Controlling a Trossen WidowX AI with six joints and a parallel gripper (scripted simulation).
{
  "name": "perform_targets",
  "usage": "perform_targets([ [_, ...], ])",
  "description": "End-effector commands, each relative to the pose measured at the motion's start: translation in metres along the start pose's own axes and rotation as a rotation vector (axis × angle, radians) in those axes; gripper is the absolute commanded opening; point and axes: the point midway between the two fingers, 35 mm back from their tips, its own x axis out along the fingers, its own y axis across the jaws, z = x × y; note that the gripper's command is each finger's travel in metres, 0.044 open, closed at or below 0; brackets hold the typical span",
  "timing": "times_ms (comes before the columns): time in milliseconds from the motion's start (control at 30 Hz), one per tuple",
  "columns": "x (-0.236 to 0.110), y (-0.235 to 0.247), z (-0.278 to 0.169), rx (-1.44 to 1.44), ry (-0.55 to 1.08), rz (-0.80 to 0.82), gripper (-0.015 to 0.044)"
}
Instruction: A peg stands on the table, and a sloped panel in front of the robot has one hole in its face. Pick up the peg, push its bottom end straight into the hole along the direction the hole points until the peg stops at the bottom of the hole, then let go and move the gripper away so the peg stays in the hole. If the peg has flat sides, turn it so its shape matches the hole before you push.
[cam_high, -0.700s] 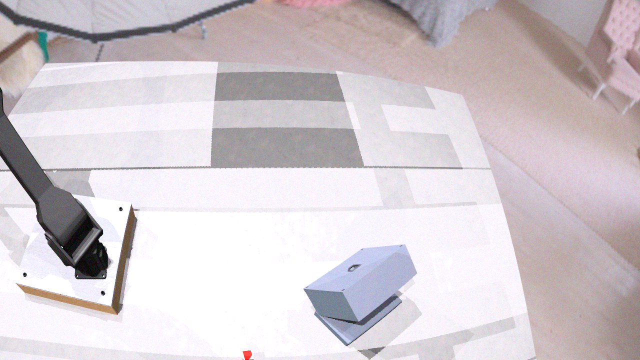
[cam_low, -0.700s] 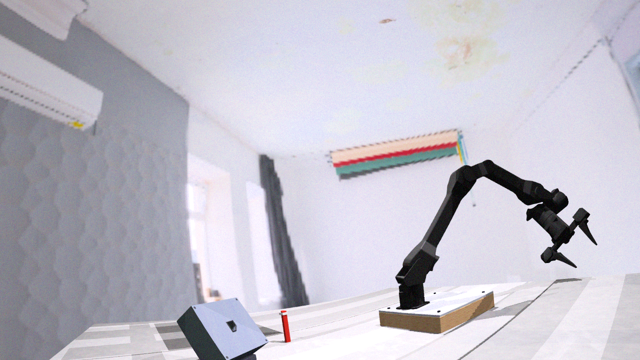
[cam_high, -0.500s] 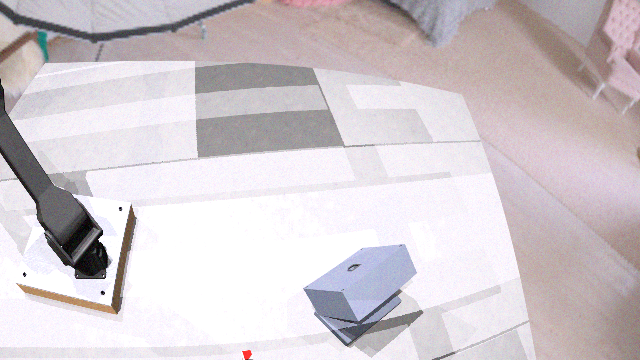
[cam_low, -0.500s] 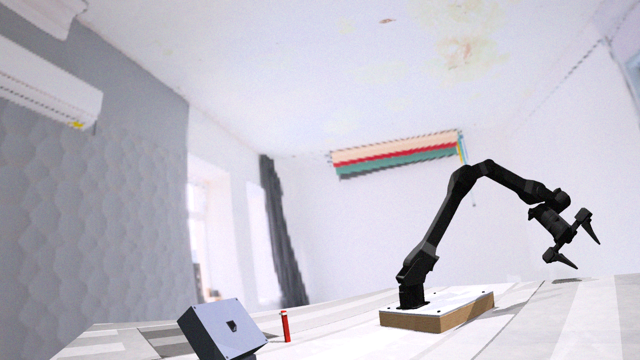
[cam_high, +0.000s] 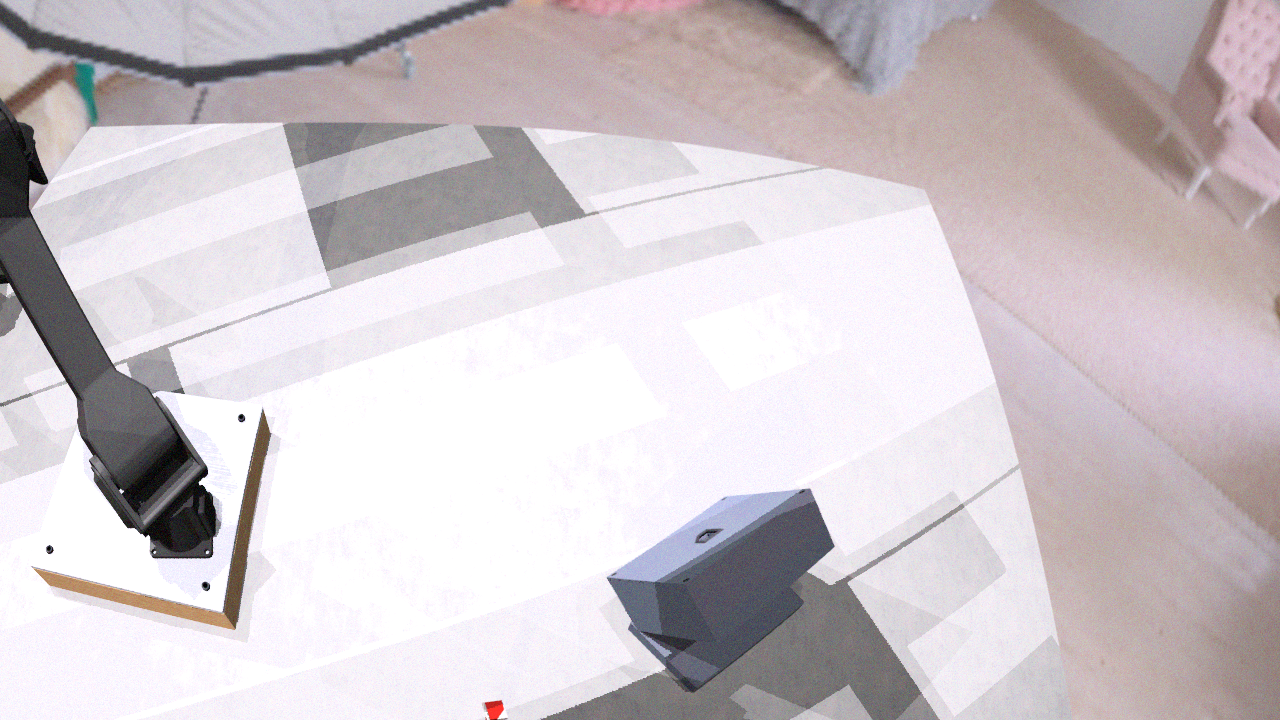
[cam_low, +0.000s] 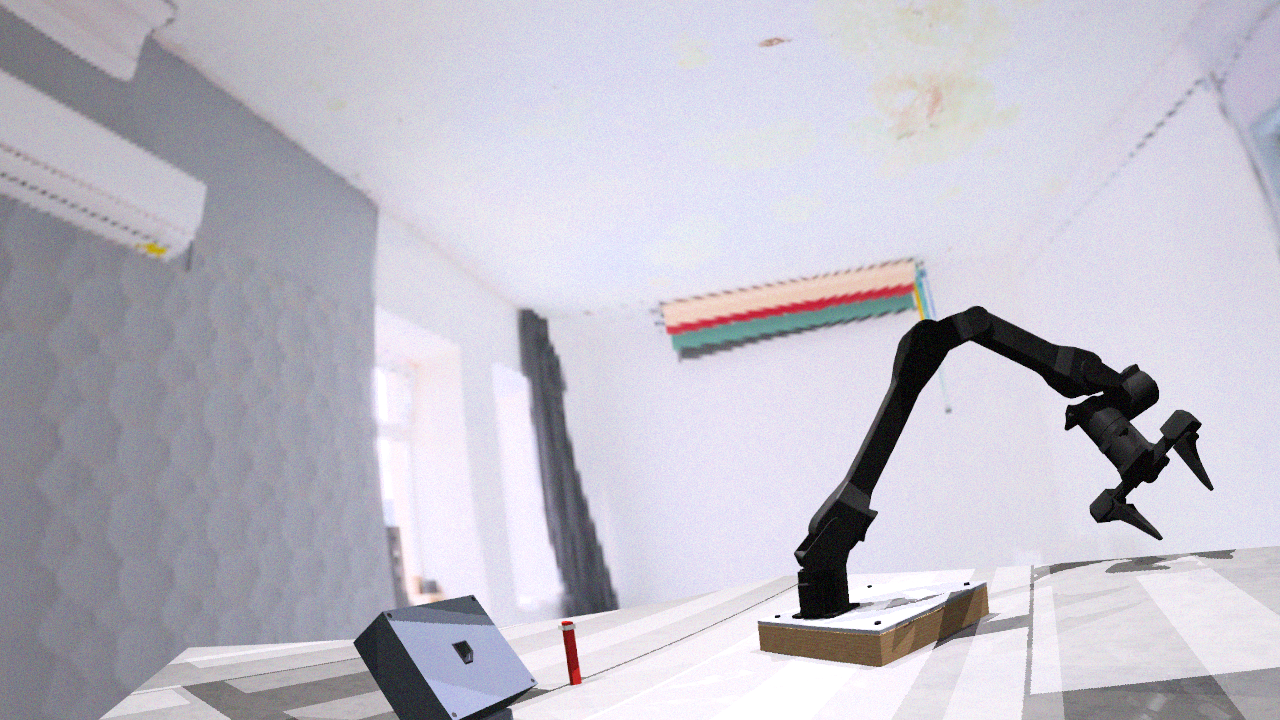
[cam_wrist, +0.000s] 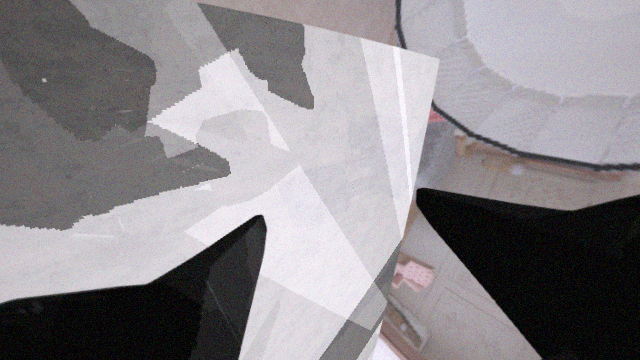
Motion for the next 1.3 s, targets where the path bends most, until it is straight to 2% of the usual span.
perform_targets([
  [0,0.006,-0.01,-0.019,0.036,0.024,0.015,0.044],
  [267,0.026,-0.026,-0.06,0.14,0.087,0.044,0.044],
  [933,0.052,-0.058,-0.145,0.497,0.168,0.053,0.044],
  [1267,0.065,-0.067,-0.194,0.579,0.222,0.056,0.044],
])
